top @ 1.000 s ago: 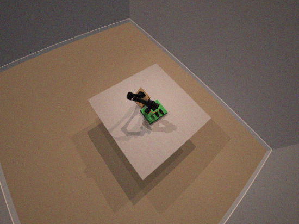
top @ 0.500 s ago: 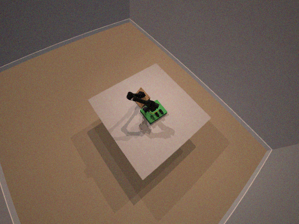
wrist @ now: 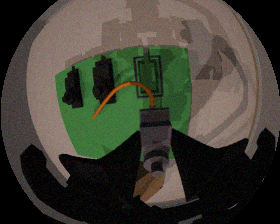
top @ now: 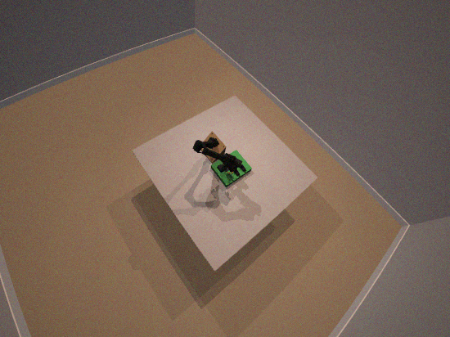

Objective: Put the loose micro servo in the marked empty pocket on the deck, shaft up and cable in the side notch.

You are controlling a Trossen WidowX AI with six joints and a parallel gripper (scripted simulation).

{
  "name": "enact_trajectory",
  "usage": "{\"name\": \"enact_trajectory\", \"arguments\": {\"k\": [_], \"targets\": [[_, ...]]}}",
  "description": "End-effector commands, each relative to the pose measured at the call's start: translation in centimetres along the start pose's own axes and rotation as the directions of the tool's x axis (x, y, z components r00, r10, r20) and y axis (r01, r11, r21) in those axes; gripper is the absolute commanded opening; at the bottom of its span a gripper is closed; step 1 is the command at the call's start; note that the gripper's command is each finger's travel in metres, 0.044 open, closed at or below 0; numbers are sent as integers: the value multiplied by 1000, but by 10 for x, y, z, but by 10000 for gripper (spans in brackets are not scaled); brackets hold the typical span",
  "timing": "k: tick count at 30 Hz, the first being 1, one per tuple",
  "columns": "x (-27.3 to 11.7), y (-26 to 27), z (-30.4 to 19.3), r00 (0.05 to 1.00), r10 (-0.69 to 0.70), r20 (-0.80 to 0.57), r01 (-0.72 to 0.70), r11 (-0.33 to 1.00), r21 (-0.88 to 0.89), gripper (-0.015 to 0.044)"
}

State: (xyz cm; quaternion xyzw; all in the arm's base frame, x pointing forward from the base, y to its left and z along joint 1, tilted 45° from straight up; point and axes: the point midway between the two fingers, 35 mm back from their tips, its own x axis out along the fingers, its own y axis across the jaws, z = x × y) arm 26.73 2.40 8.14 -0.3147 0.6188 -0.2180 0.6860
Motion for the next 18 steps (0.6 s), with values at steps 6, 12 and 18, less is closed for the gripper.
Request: {"name": "enact_trajectory", "arguments": {"k": [6,12,18], "targets": [[-2,1,38,1000,-2,12,2,1000,-4,0],[-2,1,61,1000,-2,13,2,1000,-3,0],[-3,0,74,1000,-2,13,2,1000,-2,0]]}}
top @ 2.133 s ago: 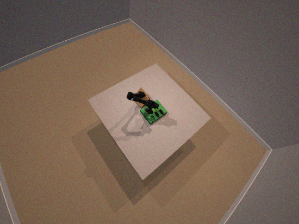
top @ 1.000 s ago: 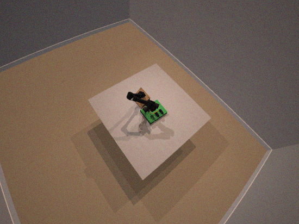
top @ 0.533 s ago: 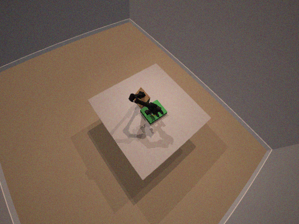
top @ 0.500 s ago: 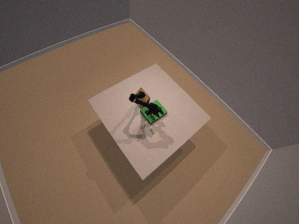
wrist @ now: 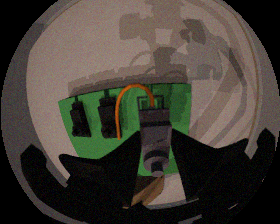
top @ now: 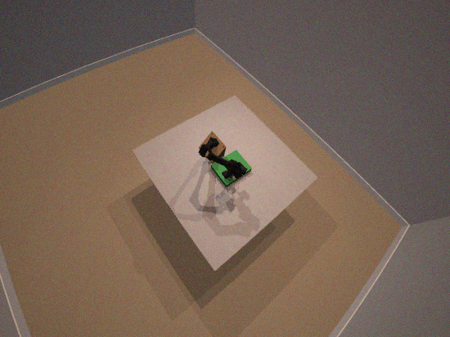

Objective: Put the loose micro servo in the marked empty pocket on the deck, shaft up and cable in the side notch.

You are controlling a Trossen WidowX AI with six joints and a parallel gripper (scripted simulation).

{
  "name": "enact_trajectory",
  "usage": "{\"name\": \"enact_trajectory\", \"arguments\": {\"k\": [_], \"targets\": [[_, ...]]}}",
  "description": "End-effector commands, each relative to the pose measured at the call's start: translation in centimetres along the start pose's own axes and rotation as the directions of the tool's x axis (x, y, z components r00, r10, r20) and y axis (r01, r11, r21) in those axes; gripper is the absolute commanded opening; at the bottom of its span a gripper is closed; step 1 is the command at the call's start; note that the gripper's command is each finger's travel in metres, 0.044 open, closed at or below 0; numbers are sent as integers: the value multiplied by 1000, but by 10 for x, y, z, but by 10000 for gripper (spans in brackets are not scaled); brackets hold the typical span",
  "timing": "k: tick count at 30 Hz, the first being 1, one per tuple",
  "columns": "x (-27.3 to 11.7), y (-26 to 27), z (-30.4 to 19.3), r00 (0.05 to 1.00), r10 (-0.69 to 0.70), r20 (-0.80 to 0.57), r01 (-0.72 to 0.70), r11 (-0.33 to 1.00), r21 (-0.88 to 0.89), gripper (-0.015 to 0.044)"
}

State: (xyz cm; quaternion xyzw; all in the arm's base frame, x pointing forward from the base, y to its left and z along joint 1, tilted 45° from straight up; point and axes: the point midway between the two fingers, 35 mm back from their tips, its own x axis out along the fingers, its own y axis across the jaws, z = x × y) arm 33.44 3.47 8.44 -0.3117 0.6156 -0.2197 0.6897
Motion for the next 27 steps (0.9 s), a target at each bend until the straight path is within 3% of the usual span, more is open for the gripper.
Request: {"name": "enact_trajectory", "arguments": {"k": [1,27], "targets": [[-2,1,6,1000,-3,7,3,1000,-12,0],[18,1,7,1000,-3,7,4,1000,-12,0]]}}
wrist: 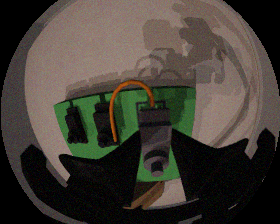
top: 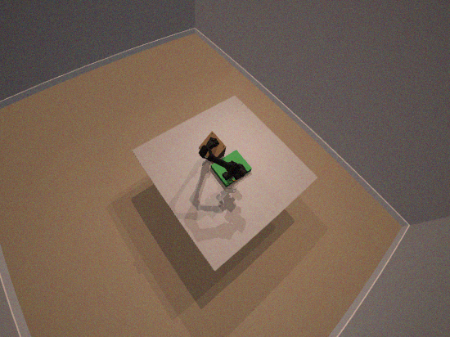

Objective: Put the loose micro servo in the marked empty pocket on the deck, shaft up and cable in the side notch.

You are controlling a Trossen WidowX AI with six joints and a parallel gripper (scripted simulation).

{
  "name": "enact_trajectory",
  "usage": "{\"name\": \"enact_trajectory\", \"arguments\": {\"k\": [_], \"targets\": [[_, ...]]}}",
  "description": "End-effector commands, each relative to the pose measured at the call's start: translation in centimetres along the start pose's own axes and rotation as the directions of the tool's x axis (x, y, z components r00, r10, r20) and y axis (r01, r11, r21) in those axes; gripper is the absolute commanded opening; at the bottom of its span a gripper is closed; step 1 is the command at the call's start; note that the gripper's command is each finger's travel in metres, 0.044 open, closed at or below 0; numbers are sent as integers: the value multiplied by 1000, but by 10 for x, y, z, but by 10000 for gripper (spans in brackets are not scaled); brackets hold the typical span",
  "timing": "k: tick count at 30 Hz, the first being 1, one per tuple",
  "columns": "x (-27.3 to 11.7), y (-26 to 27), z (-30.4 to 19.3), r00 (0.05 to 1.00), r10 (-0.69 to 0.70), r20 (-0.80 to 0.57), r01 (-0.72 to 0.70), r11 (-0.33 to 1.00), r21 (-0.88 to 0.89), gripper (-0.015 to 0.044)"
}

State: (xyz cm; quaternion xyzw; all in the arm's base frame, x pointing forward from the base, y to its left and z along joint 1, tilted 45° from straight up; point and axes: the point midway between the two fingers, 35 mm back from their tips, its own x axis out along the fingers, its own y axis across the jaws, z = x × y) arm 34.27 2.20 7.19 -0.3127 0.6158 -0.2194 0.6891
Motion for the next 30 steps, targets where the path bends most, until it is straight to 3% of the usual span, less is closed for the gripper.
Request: {"name": "enact_trajectory", "arguments": {"k": [1,30], "targets": [[-1,2,1,1000,-3,7,3,1000,-10,0],[21,2,2,1000,-3,7,4,1000,-10,0]]}}
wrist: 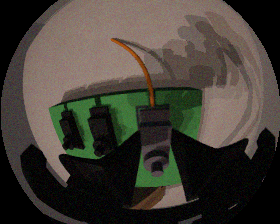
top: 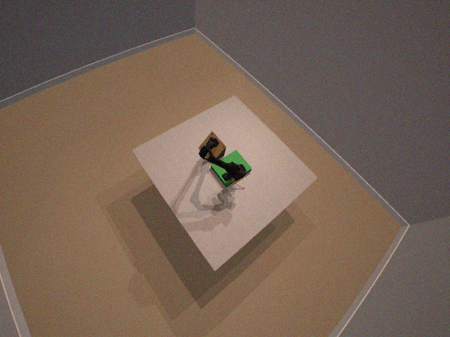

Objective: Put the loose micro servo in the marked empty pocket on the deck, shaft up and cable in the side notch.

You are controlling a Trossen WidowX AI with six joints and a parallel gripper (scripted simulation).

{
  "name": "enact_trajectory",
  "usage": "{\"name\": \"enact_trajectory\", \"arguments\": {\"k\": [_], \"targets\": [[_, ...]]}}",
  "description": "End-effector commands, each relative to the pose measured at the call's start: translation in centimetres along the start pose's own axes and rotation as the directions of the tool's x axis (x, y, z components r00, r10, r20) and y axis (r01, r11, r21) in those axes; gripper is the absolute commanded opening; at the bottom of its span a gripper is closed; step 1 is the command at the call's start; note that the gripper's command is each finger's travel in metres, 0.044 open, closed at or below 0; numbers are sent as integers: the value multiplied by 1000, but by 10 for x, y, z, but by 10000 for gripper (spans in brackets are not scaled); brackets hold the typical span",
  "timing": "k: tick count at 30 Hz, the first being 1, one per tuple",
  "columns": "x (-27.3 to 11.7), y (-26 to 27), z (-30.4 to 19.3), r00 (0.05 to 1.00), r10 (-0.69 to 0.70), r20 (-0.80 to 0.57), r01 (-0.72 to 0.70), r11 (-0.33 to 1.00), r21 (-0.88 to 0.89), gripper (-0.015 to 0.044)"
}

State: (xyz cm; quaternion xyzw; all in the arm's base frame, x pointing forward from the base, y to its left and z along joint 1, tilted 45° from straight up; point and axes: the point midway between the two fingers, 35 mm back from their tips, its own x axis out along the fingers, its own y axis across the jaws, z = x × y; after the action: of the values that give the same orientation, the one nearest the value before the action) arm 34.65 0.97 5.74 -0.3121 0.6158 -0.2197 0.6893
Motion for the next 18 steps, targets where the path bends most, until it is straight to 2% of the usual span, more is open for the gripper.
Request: {"name": "enact_trajectory", "arguments": {"k": [1,18], "targets": [[2,1,1,1000,-4,8,4,1000,-11,0],[22,1,1,1000,-5,8,5,1000,-11,0]]}}
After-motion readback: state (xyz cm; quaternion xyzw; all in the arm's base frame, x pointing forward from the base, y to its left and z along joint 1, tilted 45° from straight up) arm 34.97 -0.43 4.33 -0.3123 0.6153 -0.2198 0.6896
